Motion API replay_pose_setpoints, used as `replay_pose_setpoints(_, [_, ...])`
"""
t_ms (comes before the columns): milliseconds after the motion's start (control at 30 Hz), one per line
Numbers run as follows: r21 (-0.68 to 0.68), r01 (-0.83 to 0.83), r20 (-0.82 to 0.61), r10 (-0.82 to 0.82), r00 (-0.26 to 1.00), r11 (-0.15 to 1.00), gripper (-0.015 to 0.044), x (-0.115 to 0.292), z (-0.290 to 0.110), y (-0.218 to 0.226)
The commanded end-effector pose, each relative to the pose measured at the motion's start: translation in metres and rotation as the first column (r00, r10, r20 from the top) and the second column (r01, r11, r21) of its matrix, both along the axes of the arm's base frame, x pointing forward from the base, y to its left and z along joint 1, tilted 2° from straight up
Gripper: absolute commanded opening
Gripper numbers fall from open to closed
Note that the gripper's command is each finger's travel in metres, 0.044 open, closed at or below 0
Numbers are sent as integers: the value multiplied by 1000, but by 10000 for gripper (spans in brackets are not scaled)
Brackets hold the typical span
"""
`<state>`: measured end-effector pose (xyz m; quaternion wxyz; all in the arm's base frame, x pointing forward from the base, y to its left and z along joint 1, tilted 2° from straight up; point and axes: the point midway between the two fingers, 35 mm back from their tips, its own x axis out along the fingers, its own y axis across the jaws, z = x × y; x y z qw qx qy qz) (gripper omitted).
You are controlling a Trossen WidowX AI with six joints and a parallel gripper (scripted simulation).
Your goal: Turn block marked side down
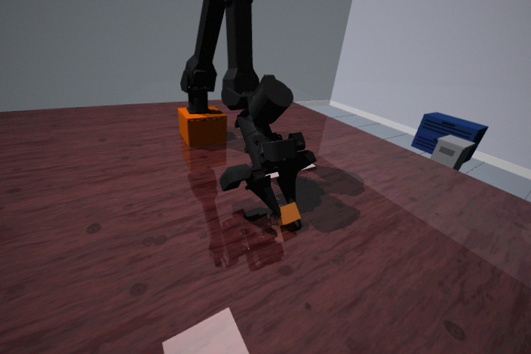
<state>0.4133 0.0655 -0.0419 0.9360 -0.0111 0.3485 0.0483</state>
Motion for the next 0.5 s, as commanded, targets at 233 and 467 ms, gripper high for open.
replay_pose_setpoints(233, [9,4,146,-5,989,1000,0,-13,-7,-3])
replay_pose_setpoints(467, [15,4,202,-7,979,1000,0,-17,-5,-3])
